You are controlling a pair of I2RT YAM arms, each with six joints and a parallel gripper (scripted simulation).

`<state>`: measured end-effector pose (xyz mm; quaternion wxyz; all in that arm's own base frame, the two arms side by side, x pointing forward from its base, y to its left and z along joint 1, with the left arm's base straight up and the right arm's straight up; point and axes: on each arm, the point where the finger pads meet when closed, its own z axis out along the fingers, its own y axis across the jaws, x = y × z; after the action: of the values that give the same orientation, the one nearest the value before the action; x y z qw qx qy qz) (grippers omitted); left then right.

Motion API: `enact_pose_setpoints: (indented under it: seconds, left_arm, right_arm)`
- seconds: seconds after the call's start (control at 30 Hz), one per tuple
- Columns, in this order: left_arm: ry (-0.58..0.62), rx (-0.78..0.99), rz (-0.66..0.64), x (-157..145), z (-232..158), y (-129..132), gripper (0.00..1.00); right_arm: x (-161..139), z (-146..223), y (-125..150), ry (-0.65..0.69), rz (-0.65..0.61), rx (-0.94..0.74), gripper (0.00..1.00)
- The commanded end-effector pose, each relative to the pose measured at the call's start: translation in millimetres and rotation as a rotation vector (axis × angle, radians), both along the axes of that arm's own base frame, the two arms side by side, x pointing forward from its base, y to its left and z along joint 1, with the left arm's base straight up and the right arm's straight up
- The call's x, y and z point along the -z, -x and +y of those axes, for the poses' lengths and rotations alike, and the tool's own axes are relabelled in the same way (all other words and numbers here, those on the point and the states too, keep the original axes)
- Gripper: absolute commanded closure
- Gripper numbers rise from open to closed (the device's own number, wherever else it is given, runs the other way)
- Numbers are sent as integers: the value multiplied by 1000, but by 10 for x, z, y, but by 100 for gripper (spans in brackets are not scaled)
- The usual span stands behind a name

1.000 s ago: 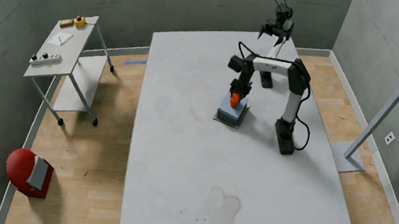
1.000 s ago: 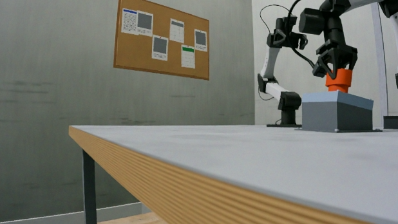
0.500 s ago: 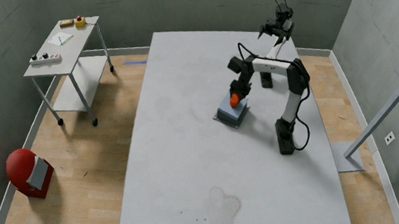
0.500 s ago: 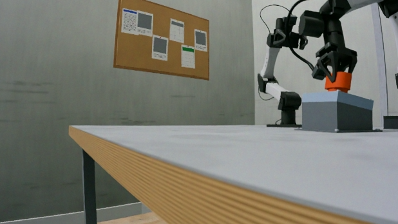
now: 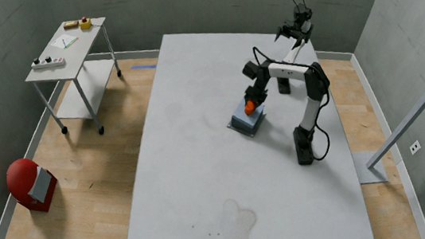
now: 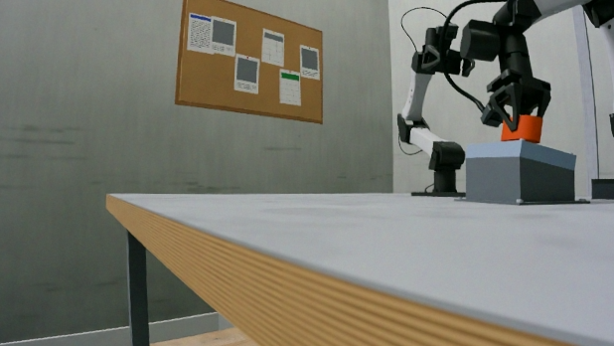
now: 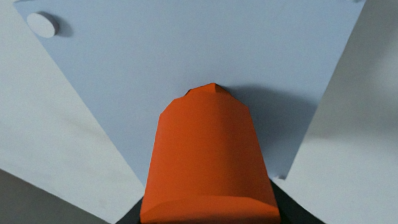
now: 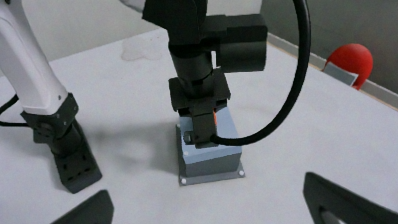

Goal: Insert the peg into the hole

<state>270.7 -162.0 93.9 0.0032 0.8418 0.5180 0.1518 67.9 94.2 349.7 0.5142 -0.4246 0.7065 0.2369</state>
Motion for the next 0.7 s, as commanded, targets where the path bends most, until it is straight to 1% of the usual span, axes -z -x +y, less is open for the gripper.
enact_pose_setpoints:
  seconds: [0.0,0.13,0.2,0.27,0.3,0.37,0.5,0.6,0.67]
  left_arm:
    - [19,-1,-39,-181,-46,-73,60]
    - [29,1,-31,-94,-52,-47,60]
    - [22,1,-28,-93,-38,-40,37]
    - [22,1,-28,-93,-38,-40,37]
    - [28,-1,-43,-168,-44,-36,30]
    - [44,-2,-72,-373,-61,7,30]
    - [42,-2,-71,-455,-88,11,30]
    - [55,-2,-86,-646,-108,44,30]
    - [34,-2,-43,-568,-116,77,30]
  right_arm:
    - [-42,-7,2,-7,-1,0,0]
    - [-42,-7,2,-7,-1,0,0]
    - [-42,-7,2,-7,-1,0,0]
    - [-42,-7,2,-7,-1,0,0]
    - [-42,-7,2,-7,-1,0,0]
    - [-42,-7,2,-7,-1,0,0]
    - [-42,-7,2,-7,-1,0,0]
    - [-42,-7,2,-7,-1,0,0]
    - [-42,-7,2,-7,-1,0,0]
